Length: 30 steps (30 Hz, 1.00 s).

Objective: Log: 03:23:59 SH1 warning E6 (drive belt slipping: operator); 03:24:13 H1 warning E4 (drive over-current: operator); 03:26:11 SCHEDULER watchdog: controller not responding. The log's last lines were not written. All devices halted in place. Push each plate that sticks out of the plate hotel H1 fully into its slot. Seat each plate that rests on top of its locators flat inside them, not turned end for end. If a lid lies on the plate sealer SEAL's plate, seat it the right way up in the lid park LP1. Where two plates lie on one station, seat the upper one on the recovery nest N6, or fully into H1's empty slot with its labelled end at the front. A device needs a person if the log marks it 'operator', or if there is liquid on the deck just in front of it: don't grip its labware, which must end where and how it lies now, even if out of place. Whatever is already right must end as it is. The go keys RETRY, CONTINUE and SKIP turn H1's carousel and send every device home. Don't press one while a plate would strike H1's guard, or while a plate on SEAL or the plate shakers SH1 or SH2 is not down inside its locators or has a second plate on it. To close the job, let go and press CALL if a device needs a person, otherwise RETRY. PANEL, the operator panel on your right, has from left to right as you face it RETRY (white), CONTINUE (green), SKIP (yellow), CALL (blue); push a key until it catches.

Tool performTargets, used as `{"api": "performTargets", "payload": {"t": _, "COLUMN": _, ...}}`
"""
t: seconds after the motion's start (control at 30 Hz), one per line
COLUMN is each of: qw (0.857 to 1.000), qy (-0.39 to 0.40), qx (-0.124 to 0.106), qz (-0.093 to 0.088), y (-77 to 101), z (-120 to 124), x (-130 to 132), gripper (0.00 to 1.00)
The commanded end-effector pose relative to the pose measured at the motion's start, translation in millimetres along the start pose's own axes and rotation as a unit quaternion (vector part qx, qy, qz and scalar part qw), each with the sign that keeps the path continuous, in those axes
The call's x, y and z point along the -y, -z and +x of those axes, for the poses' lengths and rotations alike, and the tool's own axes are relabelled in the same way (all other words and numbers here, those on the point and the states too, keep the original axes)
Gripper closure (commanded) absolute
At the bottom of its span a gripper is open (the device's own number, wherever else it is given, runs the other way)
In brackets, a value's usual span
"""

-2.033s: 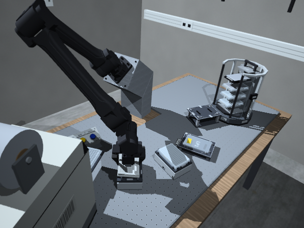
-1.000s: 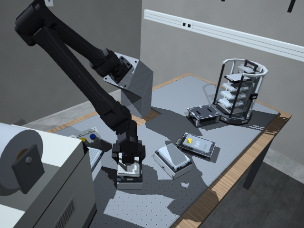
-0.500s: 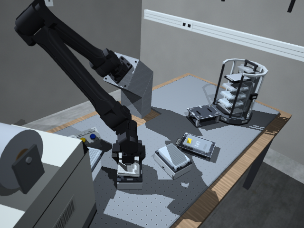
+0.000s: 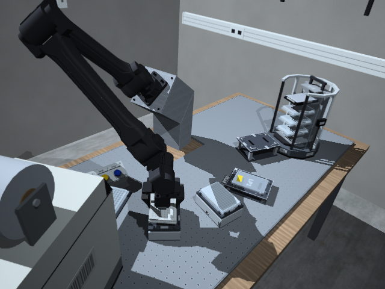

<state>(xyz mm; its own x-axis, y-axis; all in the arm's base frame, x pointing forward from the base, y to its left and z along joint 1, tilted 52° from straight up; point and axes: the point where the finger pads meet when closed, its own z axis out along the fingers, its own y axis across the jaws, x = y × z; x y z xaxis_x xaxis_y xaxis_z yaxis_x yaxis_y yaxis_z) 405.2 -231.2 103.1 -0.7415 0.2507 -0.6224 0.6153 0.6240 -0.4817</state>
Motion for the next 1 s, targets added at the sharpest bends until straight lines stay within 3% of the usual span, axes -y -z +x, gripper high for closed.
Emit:
{"api": "performTargets", "payload": {"t": 0.0, "qw": 1.000, "qy": -0.003, "qx": 0.015, "qz": -0.007, "y": 15.2, "z": -11.2, "x": -2.9, "gripper": 0.16}}
{"api": "performTargets", "payload": {"t": 0.97, "qw": 1.000, "qy": -0.004, "qx": 0.013, "qz": -0.007, "y": 29.6, "z": -7.3, "x": -2.9, "gripper": 0.16}}
